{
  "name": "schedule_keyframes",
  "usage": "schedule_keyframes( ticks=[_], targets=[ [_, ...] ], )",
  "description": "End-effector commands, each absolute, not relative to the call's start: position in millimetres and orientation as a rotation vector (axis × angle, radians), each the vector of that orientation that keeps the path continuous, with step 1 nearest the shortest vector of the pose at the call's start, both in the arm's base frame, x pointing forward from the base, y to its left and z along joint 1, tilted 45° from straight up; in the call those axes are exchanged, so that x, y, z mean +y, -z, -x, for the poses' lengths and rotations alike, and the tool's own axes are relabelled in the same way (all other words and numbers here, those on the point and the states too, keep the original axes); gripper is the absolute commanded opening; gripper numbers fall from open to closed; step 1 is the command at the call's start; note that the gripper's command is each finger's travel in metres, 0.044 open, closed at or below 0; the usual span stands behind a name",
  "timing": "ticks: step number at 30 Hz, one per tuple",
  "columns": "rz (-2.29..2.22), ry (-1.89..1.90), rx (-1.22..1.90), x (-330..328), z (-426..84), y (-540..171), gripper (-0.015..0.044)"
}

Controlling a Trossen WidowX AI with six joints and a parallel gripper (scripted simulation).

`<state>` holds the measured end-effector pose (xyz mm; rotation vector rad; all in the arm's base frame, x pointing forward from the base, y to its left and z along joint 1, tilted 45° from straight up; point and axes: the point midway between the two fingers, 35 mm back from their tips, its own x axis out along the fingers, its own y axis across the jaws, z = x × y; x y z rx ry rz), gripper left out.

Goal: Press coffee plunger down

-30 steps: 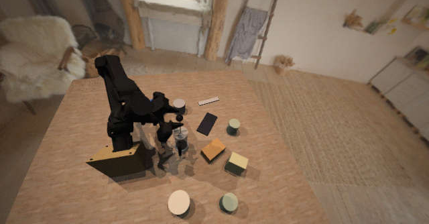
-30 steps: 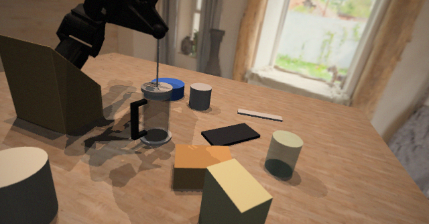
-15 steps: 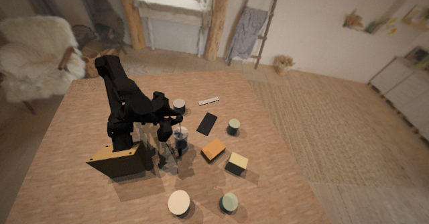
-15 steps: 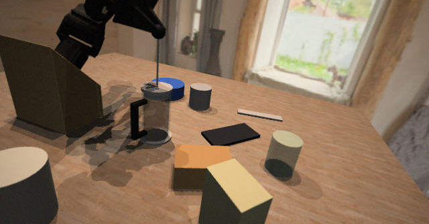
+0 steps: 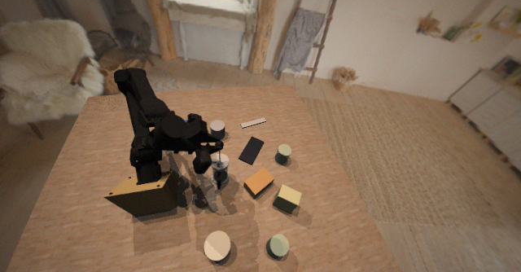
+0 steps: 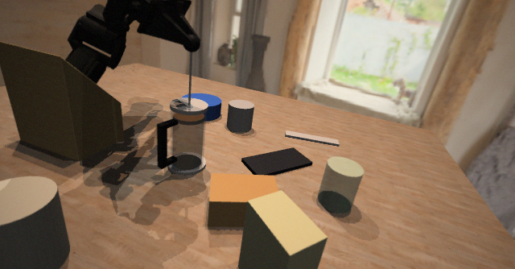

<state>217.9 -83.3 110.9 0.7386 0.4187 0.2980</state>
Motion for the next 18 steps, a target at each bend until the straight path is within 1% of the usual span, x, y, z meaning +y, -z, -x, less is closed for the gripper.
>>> schedule_keyframes(
  ticks=[1, 18],
  targets=[
    [-0.739, -0.292, 0.444, -78, -219, -100, 0.0118],
    [-0.743, -0.295, 0.466, -64, -225, -76, 0.0118]
  ],
)
